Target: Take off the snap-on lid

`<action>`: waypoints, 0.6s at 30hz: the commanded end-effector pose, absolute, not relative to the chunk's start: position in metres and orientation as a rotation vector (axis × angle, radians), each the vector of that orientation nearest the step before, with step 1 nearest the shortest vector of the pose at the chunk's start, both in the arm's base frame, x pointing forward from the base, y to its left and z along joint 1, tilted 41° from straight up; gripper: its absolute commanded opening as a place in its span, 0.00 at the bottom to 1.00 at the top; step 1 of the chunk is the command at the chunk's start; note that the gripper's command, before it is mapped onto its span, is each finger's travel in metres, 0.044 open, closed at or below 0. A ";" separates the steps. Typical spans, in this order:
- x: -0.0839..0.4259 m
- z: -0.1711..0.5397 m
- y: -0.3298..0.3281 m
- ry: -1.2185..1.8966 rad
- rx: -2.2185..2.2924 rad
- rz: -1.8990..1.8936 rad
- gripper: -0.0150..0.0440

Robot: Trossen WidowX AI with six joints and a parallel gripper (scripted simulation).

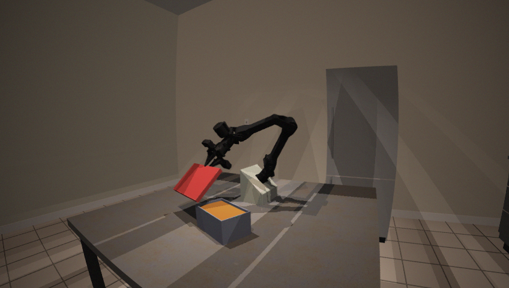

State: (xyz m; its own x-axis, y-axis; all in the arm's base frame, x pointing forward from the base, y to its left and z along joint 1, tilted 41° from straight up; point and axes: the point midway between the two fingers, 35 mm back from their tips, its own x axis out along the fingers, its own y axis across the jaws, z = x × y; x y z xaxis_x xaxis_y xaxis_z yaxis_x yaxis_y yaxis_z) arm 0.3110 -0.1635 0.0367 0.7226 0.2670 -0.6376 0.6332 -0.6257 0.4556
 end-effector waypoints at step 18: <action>0.297 0.016 -0.198 0.661 2.229 -0.677 0.25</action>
